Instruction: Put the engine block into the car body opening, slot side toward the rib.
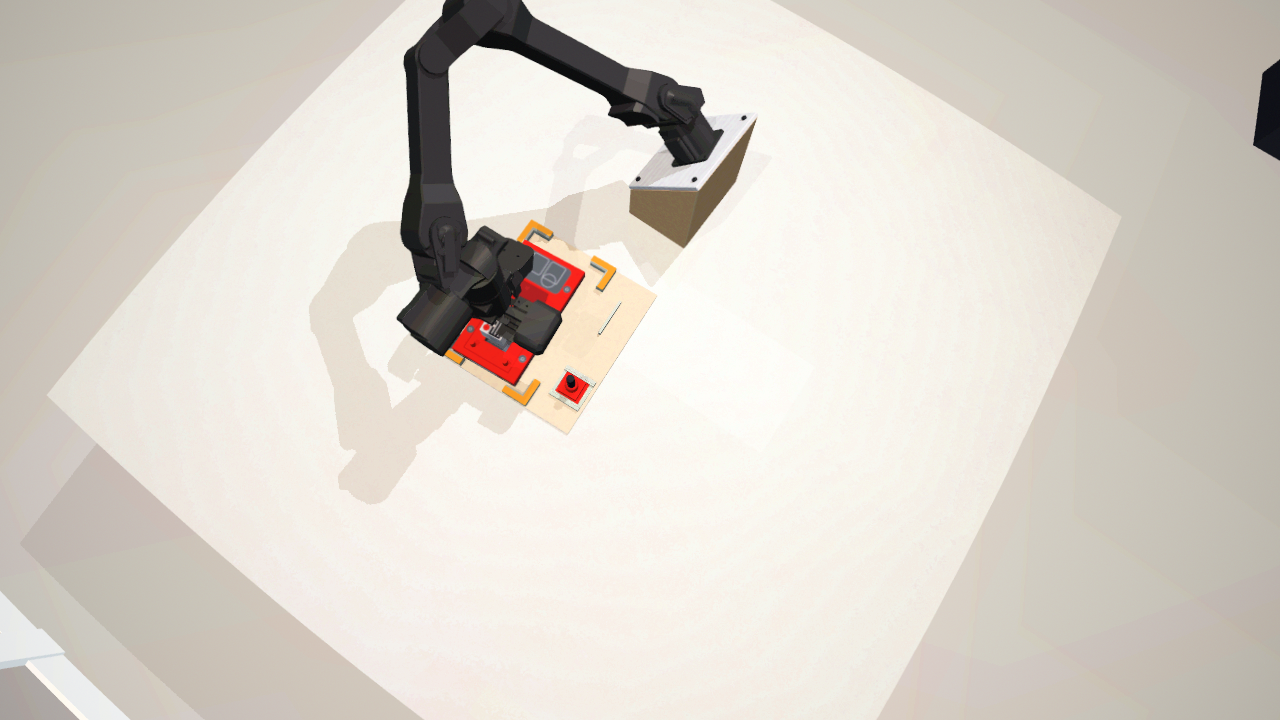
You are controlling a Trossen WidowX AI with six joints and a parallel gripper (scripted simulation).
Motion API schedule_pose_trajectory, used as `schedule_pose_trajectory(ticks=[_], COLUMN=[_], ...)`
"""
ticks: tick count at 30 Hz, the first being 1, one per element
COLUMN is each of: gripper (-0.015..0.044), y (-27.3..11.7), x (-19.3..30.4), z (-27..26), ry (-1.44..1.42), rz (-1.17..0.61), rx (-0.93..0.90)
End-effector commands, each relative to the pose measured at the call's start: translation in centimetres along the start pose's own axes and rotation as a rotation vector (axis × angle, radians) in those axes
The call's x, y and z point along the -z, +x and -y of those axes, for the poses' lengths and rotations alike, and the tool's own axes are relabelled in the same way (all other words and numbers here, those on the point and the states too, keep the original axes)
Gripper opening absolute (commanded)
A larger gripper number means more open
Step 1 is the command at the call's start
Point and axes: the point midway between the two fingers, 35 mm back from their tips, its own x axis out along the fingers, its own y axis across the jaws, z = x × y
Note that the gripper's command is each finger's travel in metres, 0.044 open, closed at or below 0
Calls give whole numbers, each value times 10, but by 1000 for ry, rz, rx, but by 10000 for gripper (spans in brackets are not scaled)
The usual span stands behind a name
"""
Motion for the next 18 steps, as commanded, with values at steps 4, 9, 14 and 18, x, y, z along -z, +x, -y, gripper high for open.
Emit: schedule_pose_trajectory(ticks=[4,9,14,18], gripper=[159,159,159,159], y=[2,3,4,5], x=[0,0,0,0], z=[-1,-1,-1,-1], ry=[-27,41,53,35], rz=[-1,-1,-1,-1], rx=[-4,-4,-4,-4])
